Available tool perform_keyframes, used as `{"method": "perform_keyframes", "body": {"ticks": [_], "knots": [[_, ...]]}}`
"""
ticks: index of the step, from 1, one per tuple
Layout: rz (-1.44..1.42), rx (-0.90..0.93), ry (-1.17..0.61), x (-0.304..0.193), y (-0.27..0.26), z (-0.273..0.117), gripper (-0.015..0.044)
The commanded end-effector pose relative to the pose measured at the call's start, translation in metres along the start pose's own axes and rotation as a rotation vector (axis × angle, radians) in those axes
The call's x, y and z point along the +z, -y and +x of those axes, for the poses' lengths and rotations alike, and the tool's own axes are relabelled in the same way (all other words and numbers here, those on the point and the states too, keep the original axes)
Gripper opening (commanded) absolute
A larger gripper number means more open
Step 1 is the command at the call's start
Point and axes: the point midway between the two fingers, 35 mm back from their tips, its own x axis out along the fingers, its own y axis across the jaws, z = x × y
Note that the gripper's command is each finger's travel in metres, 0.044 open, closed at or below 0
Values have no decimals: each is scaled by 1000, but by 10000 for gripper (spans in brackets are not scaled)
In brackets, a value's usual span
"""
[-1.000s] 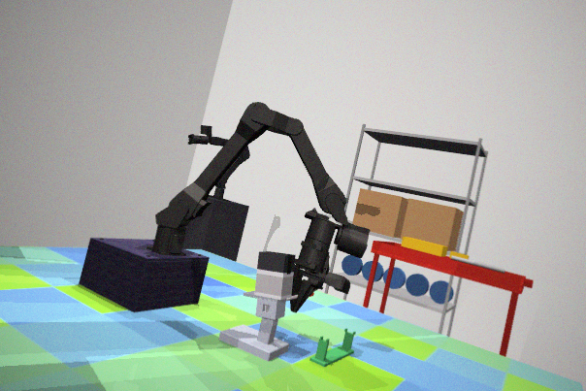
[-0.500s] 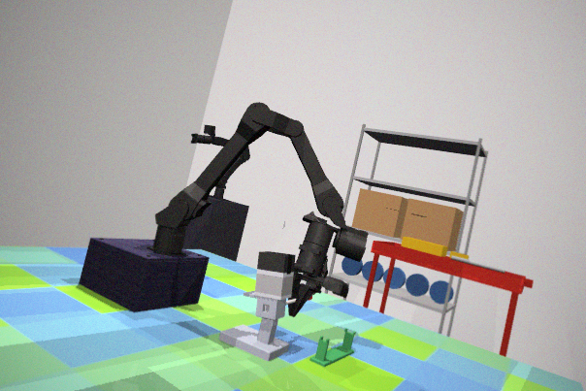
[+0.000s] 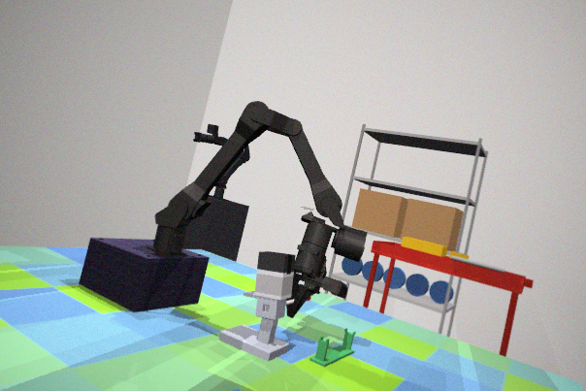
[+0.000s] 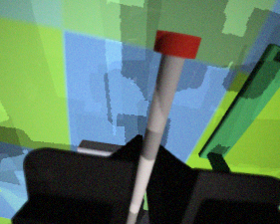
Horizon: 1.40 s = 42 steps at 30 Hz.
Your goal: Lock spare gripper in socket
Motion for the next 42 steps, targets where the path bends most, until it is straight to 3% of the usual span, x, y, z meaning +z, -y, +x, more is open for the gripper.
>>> {"method": "perform_keyframes", "body": {"ticks": [1,42], "knots": [[-2,-1,0,-3,0,1,0],[-5,5,2,-24,0,6,0]]}}
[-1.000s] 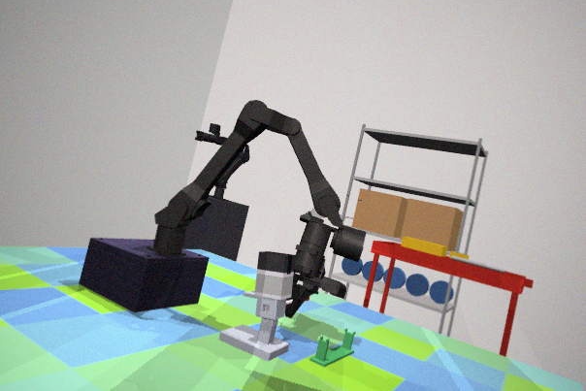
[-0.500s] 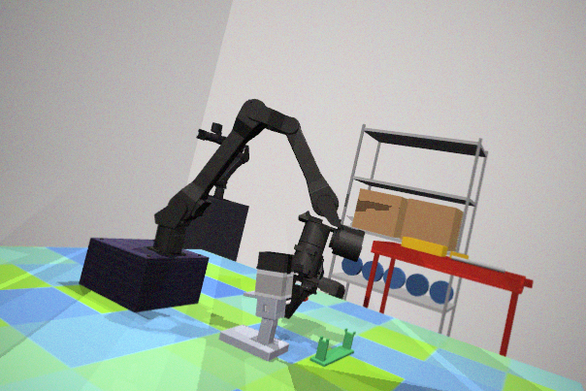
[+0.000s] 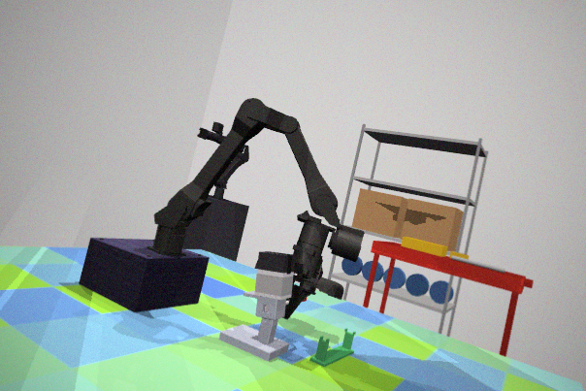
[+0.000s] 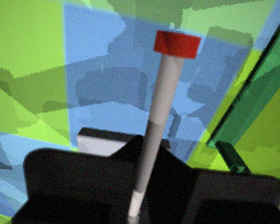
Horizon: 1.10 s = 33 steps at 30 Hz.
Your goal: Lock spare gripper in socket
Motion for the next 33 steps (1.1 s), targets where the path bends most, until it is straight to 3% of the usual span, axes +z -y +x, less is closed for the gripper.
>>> {"method": "perform_keyframes", "body": {"ticks": [1,33], "knots": [[-3,-1,-3,-4,1,1,0],[-4,5,-1,-16,1,4,0]]}}
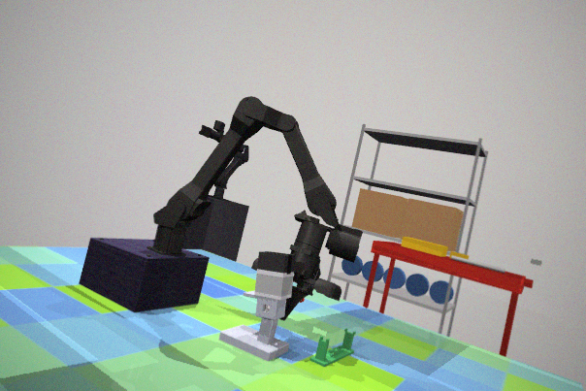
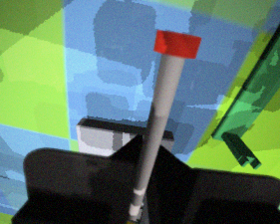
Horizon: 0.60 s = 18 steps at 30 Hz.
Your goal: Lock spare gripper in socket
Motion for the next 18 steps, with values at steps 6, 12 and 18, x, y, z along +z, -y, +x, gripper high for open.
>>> {"method": "perform_keyframes", "body": {"ticks": [6,12,18], "knots": [[-3,-1,-3,-5,1,1,0],[-4,0,-3,-7,1,2,0],[-4,2,-3,-10,1,2,0]]}}
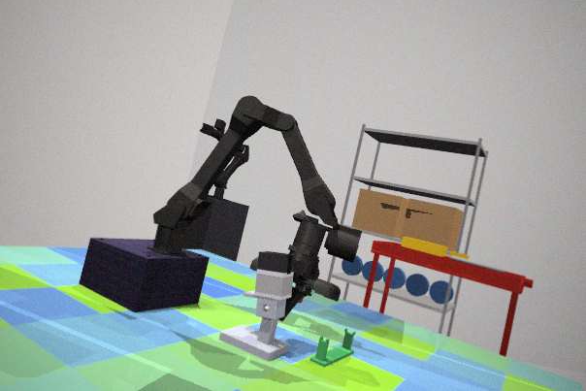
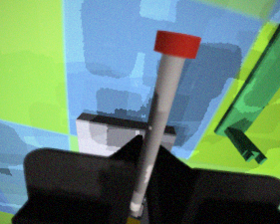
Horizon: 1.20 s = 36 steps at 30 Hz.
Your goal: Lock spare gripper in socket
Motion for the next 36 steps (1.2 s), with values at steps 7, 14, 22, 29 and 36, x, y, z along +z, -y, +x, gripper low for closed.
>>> {"method": "perform_keyframes", "body": {"ticks": [7,14,22,29,36], "knots": [[-3,-1,-4,-5,1,1,0],[-3,1,-3,-9,1,2,0],[-3,1,-3,-10,1,2,0],[1,4,1,-9,0,2,131],[1,4,1,-9,0,2,200]]}}
